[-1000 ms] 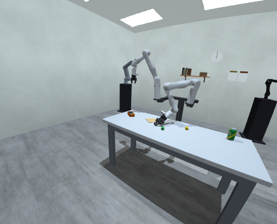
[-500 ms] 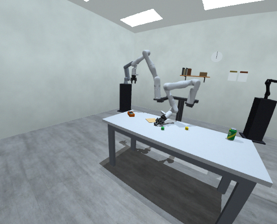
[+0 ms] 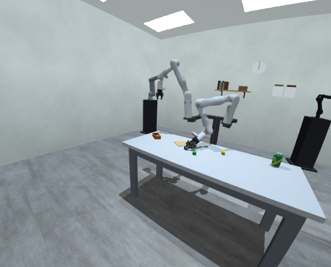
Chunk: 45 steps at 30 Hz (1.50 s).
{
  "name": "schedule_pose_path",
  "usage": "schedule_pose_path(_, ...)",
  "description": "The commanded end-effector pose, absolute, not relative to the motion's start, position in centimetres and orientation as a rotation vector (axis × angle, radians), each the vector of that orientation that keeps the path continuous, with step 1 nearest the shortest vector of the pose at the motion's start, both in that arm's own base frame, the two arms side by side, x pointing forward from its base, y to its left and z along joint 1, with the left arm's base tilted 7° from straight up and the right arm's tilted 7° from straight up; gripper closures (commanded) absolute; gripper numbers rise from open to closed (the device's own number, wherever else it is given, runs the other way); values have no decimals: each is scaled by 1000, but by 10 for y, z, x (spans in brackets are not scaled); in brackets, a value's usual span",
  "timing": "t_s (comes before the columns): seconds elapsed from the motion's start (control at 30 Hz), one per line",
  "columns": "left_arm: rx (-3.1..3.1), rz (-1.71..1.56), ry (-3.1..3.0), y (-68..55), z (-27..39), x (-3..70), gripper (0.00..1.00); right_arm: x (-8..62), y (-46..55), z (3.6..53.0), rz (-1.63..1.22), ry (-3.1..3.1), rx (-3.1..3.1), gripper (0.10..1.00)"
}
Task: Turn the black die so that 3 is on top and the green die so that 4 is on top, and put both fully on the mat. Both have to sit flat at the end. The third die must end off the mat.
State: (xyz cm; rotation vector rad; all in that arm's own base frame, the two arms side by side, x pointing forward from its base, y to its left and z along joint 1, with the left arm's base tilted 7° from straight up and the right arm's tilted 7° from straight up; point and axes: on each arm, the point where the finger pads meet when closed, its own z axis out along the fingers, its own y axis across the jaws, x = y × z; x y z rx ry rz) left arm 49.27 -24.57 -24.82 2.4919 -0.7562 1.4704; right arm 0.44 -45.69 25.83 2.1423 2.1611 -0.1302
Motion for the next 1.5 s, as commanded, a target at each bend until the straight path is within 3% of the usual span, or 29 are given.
schedule_pose_path(0.0,2490,1473,-756,-246,-247,493,593,4,-457,259,-132,2160,2141,99)
schedule_pose_path(0.27,2490,1473,-756,-246,-247,493,485,4,-457,259,-132,2160,2141,99)
schedule_pose_path(1.47,2490,1473,-756,-246,-247,493,485,4,-457,259,-132,2160,2141,99)
